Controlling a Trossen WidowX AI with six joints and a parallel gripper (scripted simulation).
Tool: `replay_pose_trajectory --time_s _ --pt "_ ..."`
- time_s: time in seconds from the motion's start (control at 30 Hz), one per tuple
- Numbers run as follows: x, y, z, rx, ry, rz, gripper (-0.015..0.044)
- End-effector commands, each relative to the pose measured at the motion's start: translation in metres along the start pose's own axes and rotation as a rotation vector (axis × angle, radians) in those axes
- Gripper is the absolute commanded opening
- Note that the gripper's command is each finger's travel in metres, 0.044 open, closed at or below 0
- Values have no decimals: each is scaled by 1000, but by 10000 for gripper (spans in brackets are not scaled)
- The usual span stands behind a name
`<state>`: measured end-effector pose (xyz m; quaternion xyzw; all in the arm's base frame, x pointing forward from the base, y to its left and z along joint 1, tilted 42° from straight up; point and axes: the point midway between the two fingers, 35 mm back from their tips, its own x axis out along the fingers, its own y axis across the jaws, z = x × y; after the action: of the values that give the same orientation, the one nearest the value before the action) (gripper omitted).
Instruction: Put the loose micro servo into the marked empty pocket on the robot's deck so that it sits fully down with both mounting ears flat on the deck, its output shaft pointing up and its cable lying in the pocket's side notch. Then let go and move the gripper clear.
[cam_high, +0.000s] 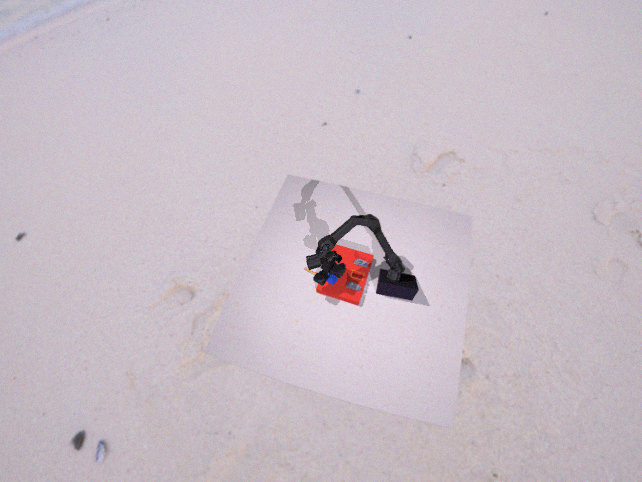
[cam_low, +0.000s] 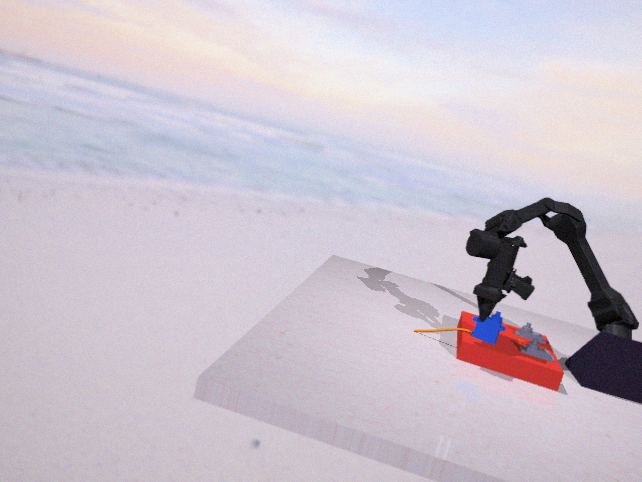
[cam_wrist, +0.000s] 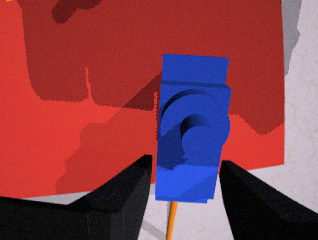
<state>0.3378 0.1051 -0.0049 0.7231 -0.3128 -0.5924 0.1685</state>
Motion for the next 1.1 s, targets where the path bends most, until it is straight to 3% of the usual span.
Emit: replay_pose_trajectory --time_s 0.0,0.13,0.27,0.43,1.07 --pt "1 0 0 -5 3 5 112" --pt "1 0 0 -5 3 5 85" --pt "-7 0 0 -5 3 5 0" --pt "-28 3 2 -5 2 5 0" --pt "-29 3 31 -6 1 5 0"
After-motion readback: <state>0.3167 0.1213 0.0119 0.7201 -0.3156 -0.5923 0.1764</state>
